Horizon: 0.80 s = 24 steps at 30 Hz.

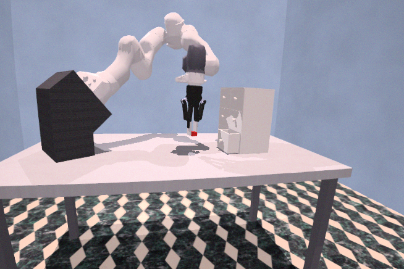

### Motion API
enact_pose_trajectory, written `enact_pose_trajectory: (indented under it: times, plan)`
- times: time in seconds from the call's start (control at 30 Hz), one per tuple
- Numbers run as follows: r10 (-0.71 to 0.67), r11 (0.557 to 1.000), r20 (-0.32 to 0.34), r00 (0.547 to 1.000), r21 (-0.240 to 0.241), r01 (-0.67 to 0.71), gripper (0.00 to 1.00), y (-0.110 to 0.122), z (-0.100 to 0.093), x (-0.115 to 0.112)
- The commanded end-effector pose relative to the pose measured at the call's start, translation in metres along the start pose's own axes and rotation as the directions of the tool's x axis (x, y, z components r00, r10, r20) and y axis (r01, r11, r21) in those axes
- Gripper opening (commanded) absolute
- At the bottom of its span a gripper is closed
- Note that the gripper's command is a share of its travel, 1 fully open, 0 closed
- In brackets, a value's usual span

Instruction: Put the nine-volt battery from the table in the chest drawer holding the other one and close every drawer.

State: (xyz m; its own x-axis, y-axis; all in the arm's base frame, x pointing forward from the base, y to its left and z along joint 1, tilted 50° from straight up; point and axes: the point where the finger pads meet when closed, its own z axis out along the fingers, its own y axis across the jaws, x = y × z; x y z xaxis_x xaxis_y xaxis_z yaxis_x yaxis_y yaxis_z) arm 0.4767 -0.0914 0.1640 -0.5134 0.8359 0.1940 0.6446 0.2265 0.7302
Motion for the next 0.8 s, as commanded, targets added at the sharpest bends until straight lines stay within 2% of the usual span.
enact_pose_trajectory:
  times: [0.0, 0.3, 0.33, 0.53, 0.57, 0.77]
  plan:
    - [-0.272, 0.962, 0.008, 0.962, -0.012, 0.272, 0.14, 0.0063, -0.0009, -0.0023]
    - [-0.272, 0.962, 0.008, 0.962, -0.012, 0.272, 0.14, 0.0063, -0.0009, -0.0023]
    - [-0.413, 0.910, 0.010, 0.910, -0.011, 0.414, 0.14, 0.0113, -0.0010, -0.0031]
    - [-0.413, 0.910, 0.010, 0.910, -0.011, 0.414, 0.14, 0.0113, -0.0010, -0.0031]
    - [-0.540, 0.841, 0.011, 0.841, -0.009, 0.540, 0.14, 0.0162, -0.0011, -0.0037]
    - [-0.540, 0.841, 0.011, 0.841, -0.009, 0.540, 0.14, 0.0162, -0.0011, -0.0037]
